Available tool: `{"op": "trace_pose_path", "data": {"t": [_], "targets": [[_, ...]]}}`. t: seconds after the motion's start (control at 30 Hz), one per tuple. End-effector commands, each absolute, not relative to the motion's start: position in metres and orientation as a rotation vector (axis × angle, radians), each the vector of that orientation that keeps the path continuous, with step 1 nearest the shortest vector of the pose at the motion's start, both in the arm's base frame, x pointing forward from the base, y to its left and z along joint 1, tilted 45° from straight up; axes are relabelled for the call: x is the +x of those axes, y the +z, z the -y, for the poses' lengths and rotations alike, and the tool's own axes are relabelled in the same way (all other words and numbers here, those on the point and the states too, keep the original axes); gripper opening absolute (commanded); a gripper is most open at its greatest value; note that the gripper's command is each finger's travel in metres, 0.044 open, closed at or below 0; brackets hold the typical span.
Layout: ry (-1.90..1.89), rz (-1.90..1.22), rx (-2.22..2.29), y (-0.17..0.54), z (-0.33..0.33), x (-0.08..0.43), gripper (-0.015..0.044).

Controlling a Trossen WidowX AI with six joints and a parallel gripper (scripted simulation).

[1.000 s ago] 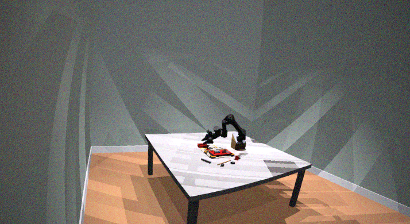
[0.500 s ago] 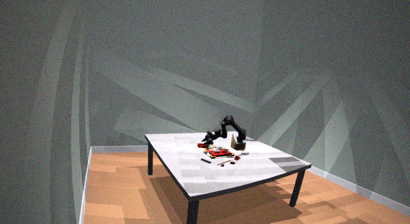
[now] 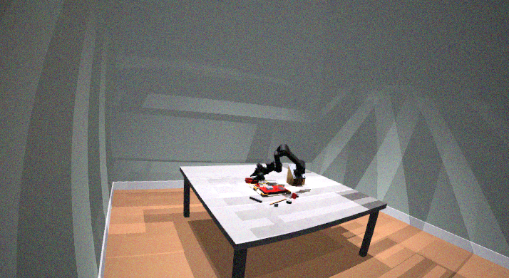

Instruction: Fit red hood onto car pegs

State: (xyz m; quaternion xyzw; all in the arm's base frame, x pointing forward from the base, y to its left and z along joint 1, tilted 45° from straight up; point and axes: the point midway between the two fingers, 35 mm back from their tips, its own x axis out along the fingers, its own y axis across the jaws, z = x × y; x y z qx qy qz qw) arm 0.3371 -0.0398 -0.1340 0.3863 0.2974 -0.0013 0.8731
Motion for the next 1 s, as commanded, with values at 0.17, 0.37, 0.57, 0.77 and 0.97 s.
{"op": "trace_pose_path", "data": {"t": [0.17, 0.37, 0.57, 0.77, 0.97], "targets": [[0.001, -0.627, 0.806, -0.138, 0.035, 0.337, 0.044], [0.004, -0.628, 0.802, -0.14, 0.033, 0.337, 0.044], [0.007, -0.629, 0.799, -0.142, 0.031, 0.337, 0.044], [0.011, -0.631, 0.795, -0.145, 0.029, 0.337, 0.044], [0.014, -0.632, 0.792, -0.147, 0.027, 0.336, 0.044]]}}
